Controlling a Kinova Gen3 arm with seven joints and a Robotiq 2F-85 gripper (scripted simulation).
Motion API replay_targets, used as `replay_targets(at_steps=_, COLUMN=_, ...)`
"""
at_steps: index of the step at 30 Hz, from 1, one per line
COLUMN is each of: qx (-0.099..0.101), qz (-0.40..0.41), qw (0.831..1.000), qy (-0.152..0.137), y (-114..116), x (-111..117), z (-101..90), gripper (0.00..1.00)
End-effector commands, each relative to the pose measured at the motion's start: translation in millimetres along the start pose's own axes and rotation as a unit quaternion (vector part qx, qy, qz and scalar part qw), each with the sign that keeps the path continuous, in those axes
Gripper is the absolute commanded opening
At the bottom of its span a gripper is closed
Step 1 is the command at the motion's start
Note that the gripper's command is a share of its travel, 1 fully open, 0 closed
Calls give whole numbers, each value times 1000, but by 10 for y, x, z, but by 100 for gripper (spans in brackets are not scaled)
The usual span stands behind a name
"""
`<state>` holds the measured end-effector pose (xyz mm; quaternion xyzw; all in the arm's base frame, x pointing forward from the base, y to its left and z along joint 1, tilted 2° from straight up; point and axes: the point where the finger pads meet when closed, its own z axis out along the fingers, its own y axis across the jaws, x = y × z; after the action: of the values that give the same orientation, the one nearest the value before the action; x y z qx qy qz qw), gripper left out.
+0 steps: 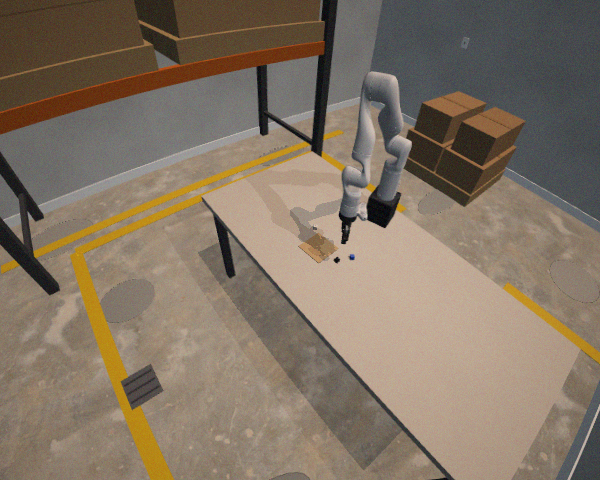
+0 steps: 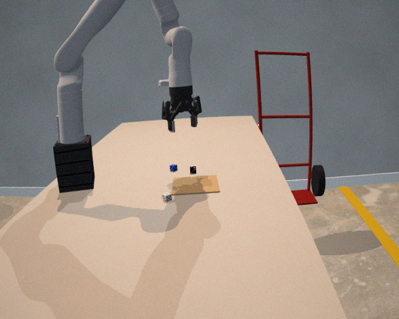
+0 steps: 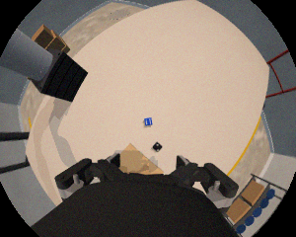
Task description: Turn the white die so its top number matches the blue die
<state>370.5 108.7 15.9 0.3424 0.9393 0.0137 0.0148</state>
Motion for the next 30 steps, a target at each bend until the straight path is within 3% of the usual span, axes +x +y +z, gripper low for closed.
replay_targets(at_steps=1, qx=-1, qz=0, qw=1000, qy=-1, y=7, x=-7, z=-12, gripper=100)
replay_targets(at_steps=8, qx=-1, qz=0, qw=1000, qy=-1, y=-3, x=-20, z=-11, gripper=100)
replay_targets(at_steps=13, qx=-1, qz=3, qw=1000, qy=-1, y=-144, x=-188, z=1, gripper=100)
replay_targets(at_steps=19, qx=-1, qz=11, qw=1000, qy=0, y=-603, x=-625, z=31, gripper=100)
replay_targets(at_steps=21, qx=-1, qz=11, qw=1000, qy=0, y=-603, x=-625, z=31, gripper=100)
replay_targets(at_steps=30, qx=-1, qz=25, qw=1000, qy=-1, y=-1511, x=-1164, z=71, gripper=100)
